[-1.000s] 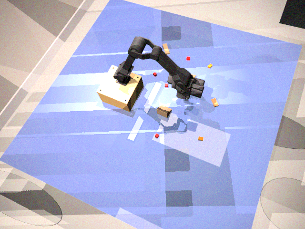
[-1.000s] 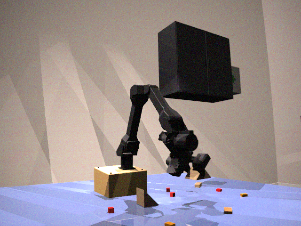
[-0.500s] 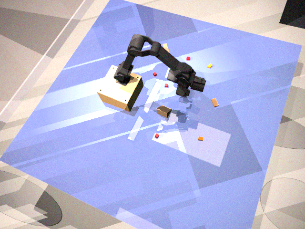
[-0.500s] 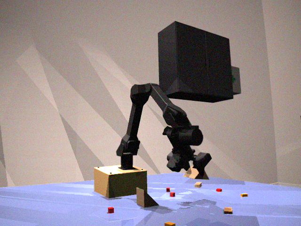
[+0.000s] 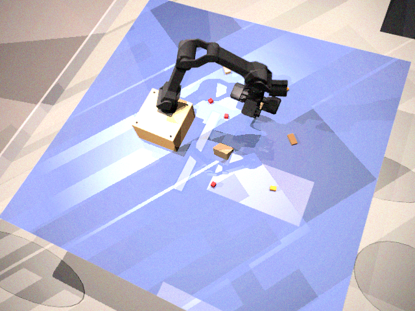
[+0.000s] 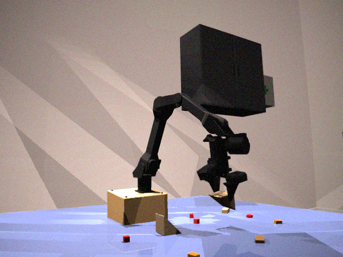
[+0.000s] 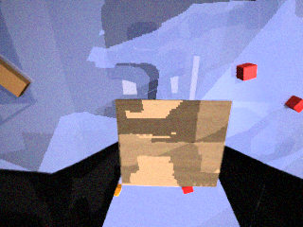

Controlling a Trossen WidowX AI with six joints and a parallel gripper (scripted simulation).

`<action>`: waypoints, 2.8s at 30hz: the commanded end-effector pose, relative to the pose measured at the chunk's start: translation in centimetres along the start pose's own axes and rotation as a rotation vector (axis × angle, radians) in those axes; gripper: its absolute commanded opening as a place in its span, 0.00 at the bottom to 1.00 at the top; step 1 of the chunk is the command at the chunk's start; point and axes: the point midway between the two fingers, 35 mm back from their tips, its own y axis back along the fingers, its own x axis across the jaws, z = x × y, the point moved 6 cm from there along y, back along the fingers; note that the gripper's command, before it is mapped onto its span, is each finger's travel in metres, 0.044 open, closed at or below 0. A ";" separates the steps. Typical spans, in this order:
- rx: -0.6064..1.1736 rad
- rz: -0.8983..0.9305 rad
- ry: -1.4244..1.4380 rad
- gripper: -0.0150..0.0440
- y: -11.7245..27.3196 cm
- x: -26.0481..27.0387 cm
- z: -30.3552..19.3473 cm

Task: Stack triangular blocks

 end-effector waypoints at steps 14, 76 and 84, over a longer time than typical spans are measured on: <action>-0.188 0.091 -0.068 0.25 1.9 -0.2 -0.8; -0.203 0.087 -0.068 0.25 -0.9 -5.9 15.9; -0.202 0.099 -0.066 0.25 -0.9 -6.0 15.8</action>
